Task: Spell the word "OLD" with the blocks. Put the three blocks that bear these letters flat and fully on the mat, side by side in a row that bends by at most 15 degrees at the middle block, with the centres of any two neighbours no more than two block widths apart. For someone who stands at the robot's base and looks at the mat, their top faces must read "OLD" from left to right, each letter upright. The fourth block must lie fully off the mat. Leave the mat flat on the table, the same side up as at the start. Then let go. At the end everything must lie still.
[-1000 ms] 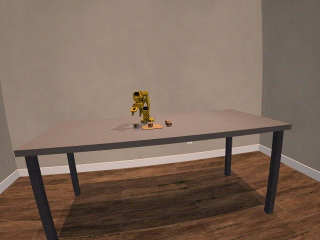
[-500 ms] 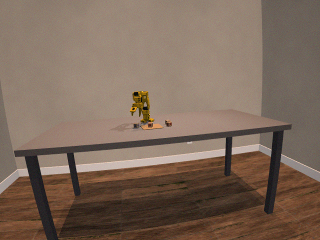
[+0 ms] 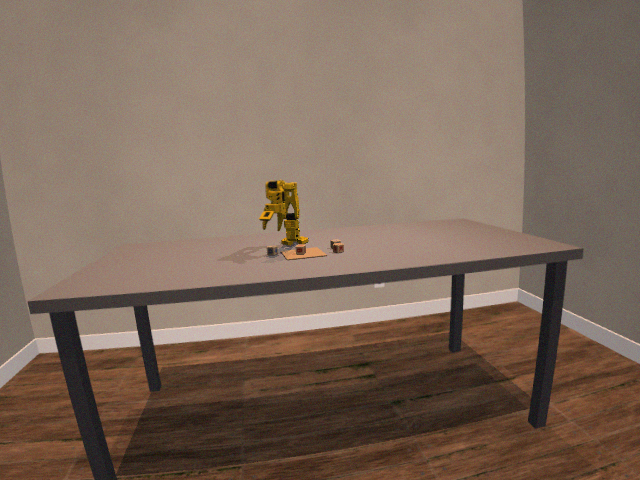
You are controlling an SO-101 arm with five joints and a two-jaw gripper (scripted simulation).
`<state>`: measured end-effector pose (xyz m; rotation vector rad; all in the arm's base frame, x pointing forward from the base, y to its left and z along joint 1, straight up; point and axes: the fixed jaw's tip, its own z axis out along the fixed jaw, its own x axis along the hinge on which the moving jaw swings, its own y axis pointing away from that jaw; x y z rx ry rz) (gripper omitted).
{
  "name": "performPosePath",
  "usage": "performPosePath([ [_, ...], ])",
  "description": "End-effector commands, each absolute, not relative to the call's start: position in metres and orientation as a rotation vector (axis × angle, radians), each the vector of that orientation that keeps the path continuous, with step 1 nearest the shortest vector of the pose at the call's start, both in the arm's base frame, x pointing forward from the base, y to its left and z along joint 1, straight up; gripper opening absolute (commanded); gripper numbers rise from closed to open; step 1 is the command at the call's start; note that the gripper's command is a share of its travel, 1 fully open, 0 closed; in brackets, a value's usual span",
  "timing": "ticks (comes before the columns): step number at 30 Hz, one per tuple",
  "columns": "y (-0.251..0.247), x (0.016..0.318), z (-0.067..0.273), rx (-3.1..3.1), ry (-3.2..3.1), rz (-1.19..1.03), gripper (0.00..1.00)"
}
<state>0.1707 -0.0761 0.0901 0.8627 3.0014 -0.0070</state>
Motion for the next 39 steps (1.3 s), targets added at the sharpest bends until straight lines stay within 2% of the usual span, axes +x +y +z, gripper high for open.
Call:
performPosePath([
  [1, -0.079, 0.176, 0.113, 0.833, 2.861, -0.044, 0.35],
  [17, -0.076, 0.169, 0.169, 0.736, 2.527, -0.125, 0.35],
  [29, -0.073, 0.170, 0.171, 0.723, 2.512, -0.117, 0.35],
  [39, -0.032, 0.199, 0.165, 0.630, 2.549, 0.033, 0.35],
])
